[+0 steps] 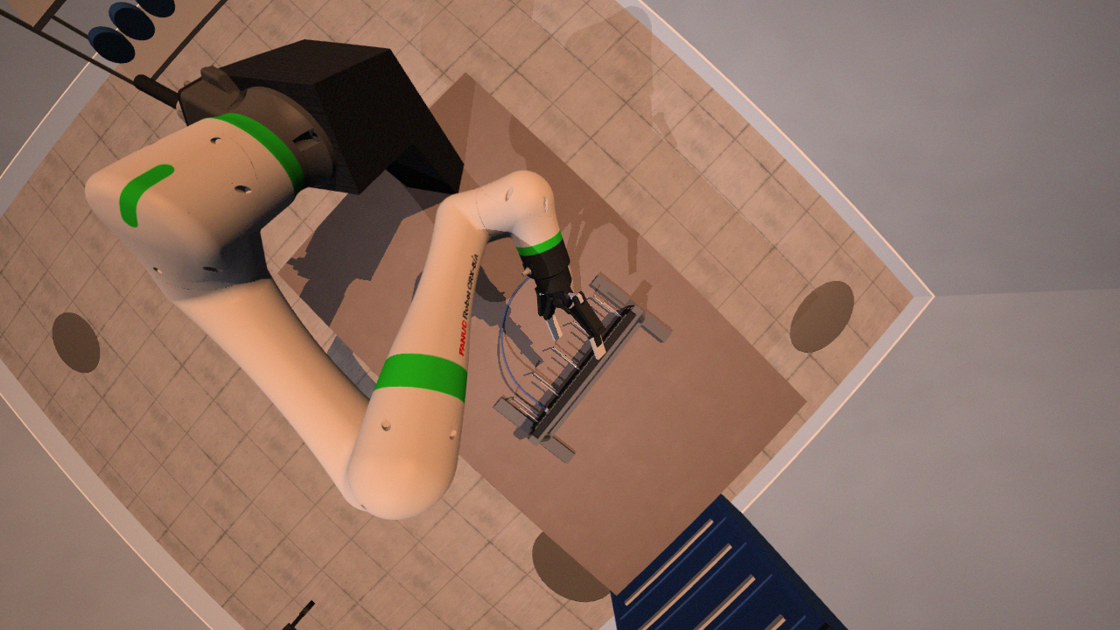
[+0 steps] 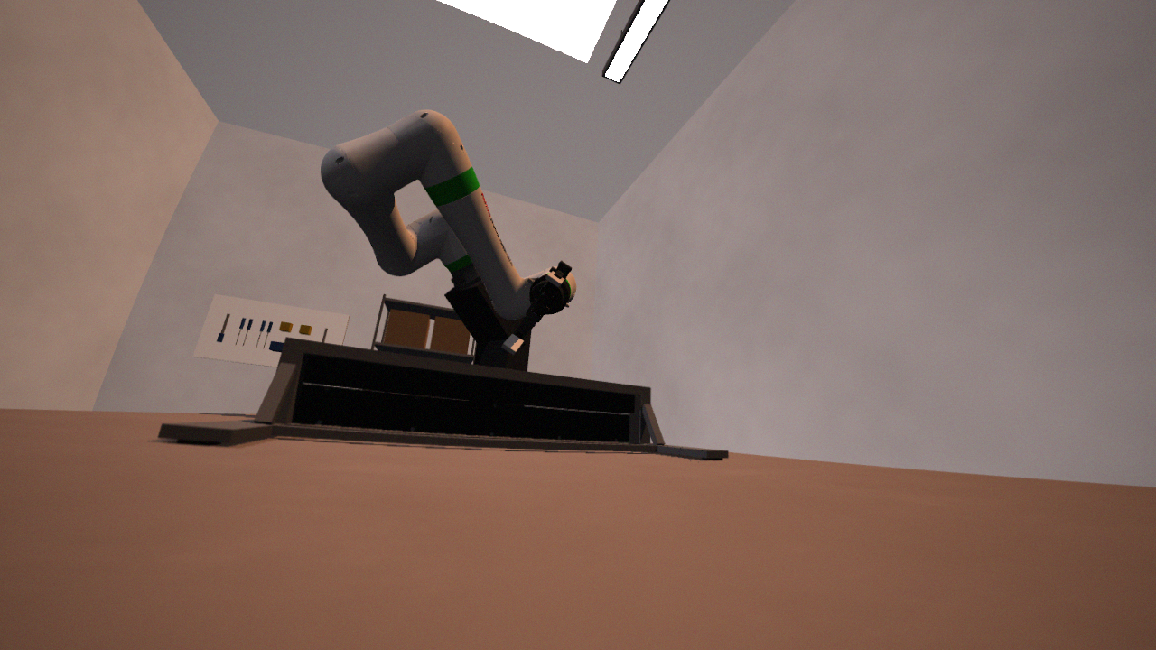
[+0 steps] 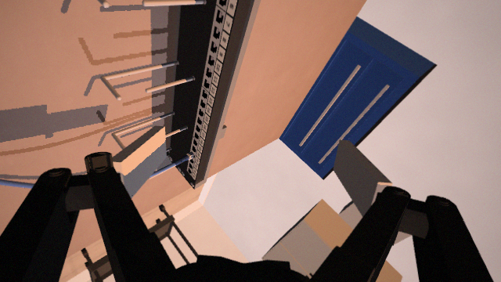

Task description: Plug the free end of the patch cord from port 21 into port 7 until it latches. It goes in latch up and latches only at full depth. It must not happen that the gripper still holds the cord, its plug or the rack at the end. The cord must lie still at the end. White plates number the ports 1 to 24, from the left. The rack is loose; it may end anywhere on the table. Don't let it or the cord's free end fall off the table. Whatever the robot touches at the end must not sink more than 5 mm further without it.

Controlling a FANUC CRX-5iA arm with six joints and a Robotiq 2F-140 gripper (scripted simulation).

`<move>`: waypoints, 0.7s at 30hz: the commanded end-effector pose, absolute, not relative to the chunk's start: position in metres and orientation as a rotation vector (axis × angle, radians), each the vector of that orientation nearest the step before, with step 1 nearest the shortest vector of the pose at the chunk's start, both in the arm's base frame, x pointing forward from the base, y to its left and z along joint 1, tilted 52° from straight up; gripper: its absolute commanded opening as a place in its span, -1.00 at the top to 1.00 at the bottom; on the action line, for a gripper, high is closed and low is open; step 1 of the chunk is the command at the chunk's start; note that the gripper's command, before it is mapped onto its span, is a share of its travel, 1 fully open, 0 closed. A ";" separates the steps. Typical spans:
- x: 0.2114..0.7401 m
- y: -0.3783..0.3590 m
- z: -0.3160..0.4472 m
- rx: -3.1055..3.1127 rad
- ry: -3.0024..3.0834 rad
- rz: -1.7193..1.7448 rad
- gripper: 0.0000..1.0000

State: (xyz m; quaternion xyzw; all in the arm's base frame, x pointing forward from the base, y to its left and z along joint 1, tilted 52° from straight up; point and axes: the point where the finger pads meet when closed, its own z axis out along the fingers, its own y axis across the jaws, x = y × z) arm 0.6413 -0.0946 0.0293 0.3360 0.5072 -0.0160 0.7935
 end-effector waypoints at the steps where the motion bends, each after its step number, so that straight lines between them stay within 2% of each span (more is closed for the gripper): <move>1: 0.641 -0.094 0.029 0.723 1.091 -0.034 -1.00; 21: 0.638 -0.091 0.026 0.746 1.102 -0.038 -1.00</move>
